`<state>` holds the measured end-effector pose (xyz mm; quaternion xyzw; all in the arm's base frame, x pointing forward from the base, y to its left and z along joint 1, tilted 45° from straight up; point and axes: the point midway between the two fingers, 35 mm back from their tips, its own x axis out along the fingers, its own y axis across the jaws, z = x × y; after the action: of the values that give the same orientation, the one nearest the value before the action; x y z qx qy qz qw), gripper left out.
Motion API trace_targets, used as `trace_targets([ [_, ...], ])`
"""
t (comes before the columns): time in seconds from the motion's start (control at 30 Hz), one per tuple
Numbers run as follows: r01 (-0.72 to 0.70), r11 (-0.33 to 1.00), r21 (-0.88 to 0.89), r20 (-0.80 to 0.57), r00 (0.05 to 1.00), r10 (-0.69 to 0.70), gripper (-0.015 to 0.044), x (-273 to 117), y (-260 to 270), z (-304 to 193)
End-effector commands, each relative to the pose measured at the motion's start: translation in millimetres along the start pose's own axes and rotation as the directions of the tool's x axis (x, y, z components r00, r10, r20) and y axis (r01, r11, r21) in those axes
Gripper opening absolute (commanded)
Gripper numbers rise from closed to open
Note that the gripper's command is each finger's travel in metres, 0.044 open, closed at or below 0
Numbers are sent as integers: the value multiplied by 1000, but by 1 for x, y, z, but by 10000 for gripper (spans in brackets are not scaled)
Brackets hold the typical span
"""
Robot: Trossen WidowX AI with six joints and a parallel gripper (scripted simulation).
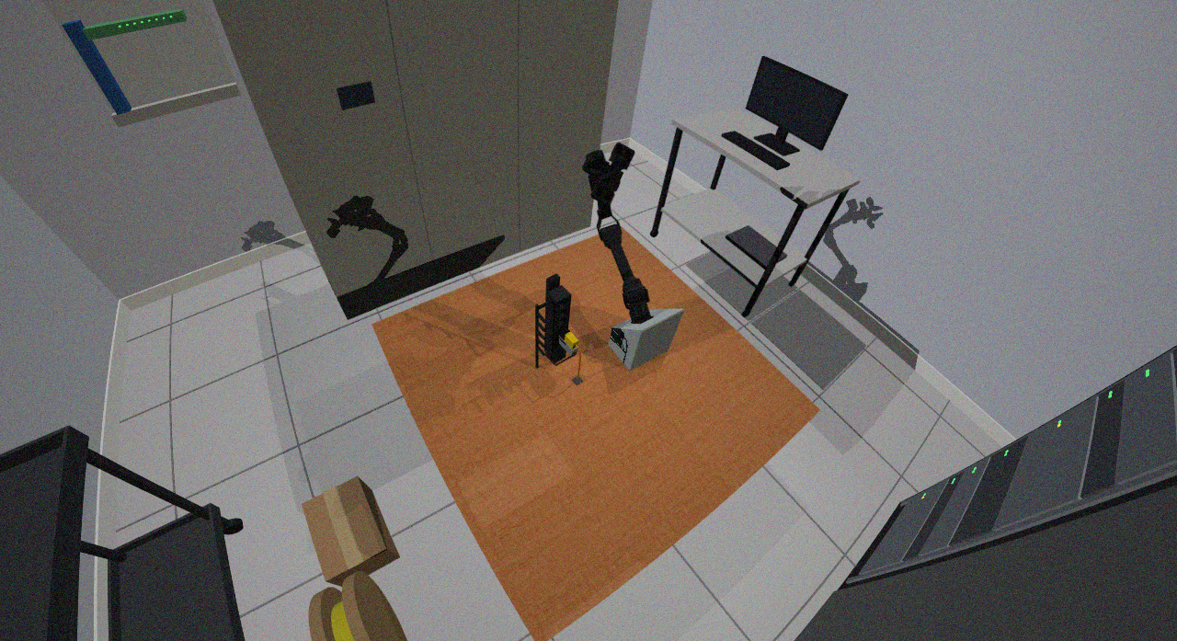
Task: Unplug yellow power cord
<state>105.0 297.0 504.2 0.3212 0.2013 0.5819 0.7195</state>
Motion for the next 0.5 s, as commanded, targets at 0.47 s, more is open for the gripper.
trace_targets([
  [0.47, 570, 557, -603, -203, 566, -799, 160, 16, -277, -65],
])
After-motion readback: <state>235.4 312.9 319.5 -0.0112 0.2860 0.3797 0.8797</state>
